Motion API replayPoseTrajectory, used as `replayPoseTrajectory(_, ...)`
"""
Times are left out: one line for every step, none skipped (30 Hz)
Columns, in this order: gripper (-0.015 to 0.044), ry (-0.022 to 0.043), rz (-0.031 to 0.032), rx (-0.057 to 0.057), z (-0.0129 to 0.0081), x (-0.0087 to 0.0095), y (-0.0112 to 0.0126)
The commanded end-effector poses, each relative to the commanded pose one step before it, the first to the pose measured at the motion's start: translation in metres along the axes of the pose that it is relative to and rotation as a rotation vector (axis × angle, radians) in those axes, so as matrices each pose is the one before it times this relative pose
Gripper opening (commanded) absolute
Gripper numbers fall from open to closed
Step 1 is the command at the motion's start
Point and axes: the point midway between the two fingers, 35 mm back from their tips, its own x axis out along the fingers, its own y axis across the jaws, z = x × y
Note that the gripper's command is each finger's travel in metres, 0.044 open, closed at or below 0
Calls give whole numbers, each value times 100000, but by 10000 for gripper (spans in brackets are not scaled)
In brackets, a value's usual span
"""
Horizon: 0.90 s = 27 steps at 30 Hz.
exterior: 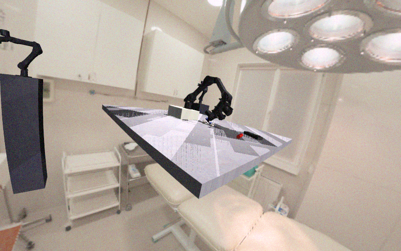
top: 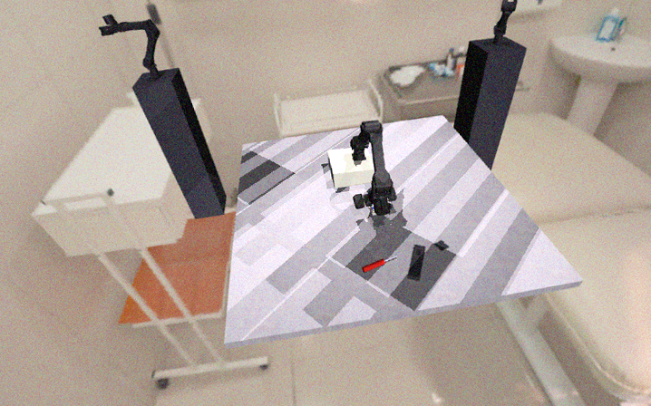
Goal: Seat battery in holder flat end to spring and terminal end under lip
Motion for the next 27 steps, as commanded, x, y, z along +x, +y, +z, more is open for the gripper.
replayPoseTrajectory(64, -1405, 165, 492, 540, -310, 5)
replayPoseTrajectory(64, 4, 30, -2, 49, -30, -2)
replayPoseTrajectory(64, 16, 35, -3, 43, -28, 0)
replayPoseTrajectory(64, 16, 35, -3, 43, -28, 0)
replayPoseTrajectory(64, 16, 34, -3, 42, -27, 0)
replayPoseTrajectory(64, 4, 40, -1, 48, -31, 0)
replayPoseTrajectory(64, 4, 34, -1, 40, -26, 0)
replayPoseTrajectory(64, 2, 20, 0, 24, -16, 0)
replayPoseTrajectory(64, 1, 7, 0, 8, -5, 0)
replayPoseTrajectory(64, 0, 0, 0, 0, 0, 0)
replayPoseTrajectory(64, 0, 0, 0, 0, 0, 0)
replayPoseTrajectory(64, 0, 0, 0, 0, 0, 0)
replayPoseTrajectory(64, -76, 2, 0, 1, 4, 0)
replayPoseTrajectory(64, -229, 7, -1, 1, 11, -1)
replayPoseTrajectory(64, -382, 11, -2, 2, 19, -2)
replayPoseTrajectory(64, -435, 12, -2, 2, 21, -3)
replayPoseTrajectory(64, -455, 13, -2, 2, 22, -3)
replayPoseTrajectory(64, -455, 13, -2, 2, 22, -3)
replayPoseTrajectory(64, -457, 12, -3, 1, 22, -3)
replayPoseTrajectory(64, -457, 11, -3, 1, 22, -3)
replayPoseTrajectory(64, -457, 11, -3, 1, 22, -2)
replayPoseTrajectory(64, -456, 11, -3, 0, 22, -2)
replayPoseTrajectory(64, -456, 11, -3, 0, 22, -2)
replayPoseTrajectory(64, -456, 10, -3, 0, 22, -2)
replayPoseTrajectory(64, -456, 10, -4, -1, 22, -2)
replayPoseTrajectory(64, -456, 10, -4, -1, 22, -2)
replayPoseTrajectory(64, -456, 10, -4, -1, 21, -2)
